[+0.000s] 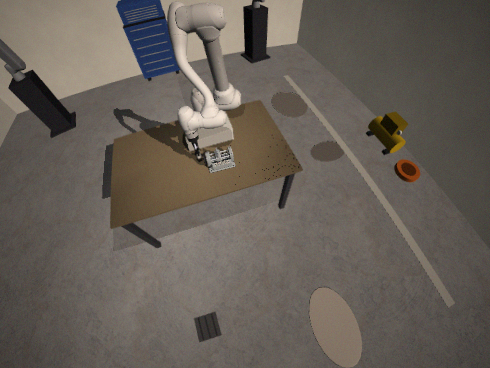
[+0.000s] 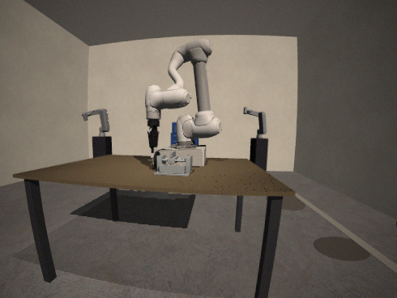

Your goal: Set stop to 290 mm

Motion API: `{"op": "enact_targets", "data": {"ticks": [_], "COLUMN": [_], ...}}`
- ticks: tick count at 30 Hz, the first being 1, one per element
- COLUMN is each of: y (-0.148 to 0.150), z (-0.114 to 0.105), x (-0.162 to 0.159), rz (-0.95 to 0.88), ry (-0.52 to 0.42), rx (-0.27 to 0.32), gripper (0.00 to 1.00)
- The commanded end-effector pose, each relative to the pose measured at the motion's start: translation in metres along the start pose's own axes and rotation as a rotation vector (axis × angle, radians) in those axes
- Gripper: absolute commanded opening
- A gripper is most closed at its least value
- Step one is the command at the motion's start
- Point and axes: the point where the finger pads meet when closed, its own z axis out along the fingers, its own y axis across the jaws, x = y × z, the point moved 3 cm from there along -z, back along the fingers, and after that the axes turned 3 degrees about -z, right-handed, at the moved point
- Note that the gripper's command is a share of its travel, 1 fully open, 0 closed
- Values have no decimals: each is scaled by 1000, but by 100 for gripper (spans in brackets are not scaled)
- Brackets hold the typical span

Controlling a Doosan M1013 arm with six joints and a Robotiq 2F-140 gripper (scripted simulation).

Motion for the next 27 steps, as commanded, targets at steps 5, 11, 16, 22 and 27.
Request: {"op": "enact_targets", "data": {"ticks": [5,11,16,22,27], "y": [6,6,5,1,-5], "z": [16,27,32,41,47], "x": [0,0,0,0,0], "rz": [1,1,1,1,1], "ry": [-1,-1,-1,-1,-1], "rx": [0,0,0,0,0], "gripper": [4,4,4,4,4]}}
